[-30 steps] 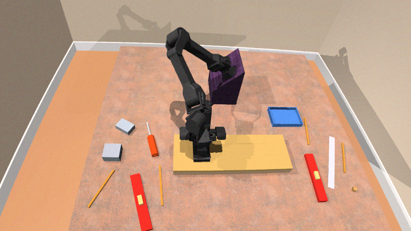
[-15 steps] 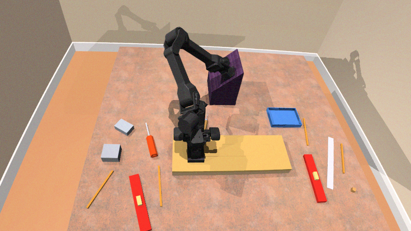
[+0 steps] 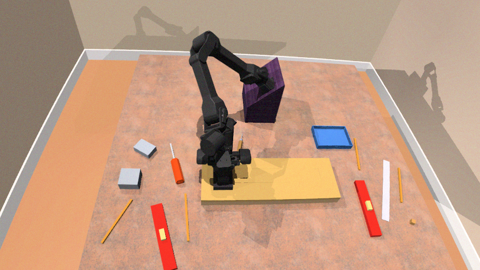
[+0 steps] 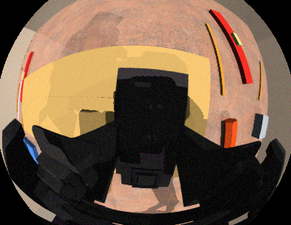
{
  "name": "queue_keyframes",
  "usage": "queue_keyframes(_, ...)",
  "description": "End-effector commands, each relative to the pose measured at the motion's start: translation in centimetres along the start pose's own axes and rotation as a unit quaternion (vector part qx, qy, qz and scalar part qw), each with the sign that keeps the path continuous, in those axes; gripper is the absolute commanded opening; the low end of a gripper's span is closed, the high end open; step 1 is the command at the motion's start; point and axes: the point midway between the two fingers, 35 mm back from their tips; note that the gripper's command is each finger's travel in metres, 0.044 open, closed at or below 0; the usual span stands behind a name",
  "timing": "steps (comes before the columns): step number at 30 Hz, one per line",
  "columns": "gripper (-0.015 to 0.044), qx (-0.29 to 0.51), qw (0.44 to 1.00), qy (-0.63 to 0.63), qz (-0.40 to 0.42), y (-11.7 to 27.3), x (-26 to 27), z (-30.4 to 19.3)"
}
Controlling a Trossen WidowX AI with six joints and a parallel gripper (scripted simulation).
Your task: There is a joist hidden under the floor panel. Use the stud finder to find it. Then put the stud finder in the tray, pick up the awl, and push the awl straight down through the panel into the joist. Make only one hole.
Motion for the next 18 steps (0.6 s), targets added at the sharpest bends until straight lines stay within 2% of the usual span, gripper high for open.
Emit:
queue_keyframes(1,0.0,0.003,1.0,-0.003,-0.005,-0.06,-0.92,-0.25)
queue_keyframes(18,0.0,0.0,1.0,-0.001,-0.001,0.12,-1.19,-0.16)
Point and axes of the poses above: the point midway between the two fingers, 35 mm back from their tips, its own y axis back along the fingers, its own x axis across the jaws, z = x × y, and after that the axes turned 10 degrees about y, right-handed
